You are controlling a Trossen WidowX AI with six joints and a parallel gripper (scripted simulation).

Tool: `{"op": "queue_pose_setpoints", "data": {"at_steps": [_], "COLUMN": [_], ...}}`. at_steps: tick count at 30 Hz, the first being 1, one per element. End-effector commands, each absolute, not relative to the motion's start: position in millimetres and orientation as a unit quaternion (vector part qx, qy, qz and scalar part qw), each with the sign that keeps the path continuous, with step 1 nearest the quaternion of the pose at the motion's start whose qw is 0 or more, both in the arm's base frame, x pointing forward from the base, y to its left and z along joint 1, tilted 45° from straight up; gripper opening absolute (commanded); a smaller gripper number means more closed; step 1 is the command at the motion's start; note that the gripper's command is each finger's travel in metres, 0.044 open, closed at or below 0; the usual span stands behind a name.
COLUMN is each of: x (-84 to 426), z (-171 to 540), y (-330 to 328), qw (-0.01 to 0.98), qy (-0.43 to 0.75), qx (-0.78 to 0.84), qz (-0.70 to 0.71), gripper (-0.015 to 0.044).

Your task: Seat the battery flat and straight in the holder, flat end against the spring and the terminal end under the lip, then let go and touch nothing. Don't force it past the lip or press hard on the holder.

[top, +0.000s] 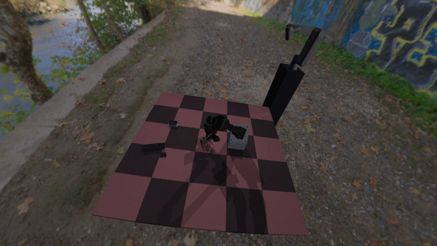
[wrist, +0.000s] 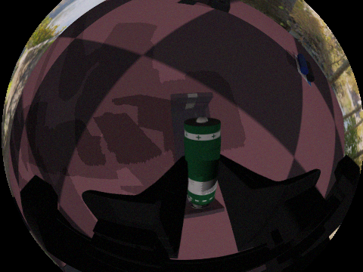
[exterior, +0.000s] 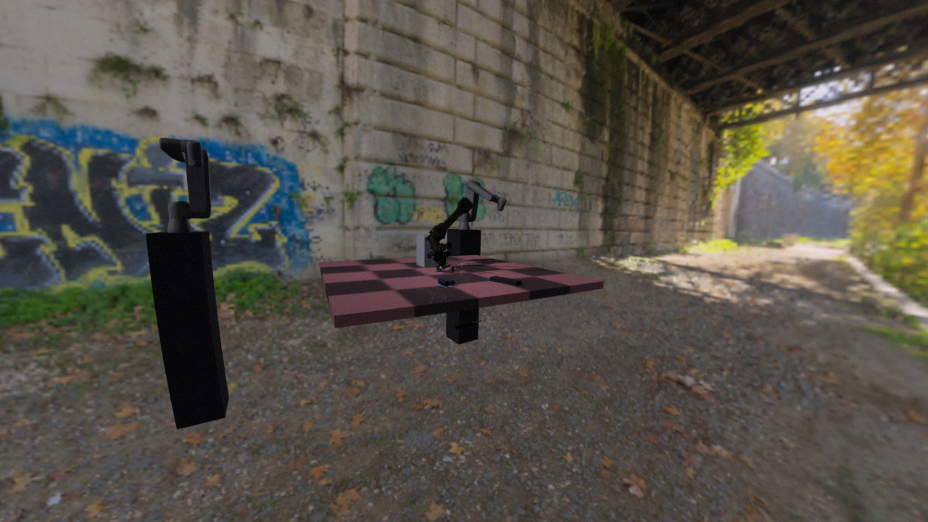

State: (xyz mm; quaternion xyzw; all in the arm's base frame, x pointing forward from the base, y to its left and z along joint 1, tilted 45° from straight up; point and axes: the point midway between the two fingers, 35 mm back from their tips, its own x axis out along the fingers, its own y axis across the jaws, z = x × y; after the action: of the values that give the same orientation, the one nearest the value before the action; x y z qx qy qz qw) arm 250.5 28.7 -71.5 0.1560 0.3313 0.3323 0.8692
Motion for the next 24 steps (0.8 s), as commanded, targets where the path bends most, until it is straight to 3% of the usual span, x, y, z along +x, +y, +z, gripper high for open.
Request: {"op": "queue_pose_setpoints", "data": {"at_steps": [1,24], "x": [252,262], "z": [-76,-81], "y": [27,29], "qw": [0.868,0.848], "qy": [0.346,0.394], "qx": [0.146,0.117], "qz": [0.326,0.335], "gripper": [0.0083,0.0083]}}
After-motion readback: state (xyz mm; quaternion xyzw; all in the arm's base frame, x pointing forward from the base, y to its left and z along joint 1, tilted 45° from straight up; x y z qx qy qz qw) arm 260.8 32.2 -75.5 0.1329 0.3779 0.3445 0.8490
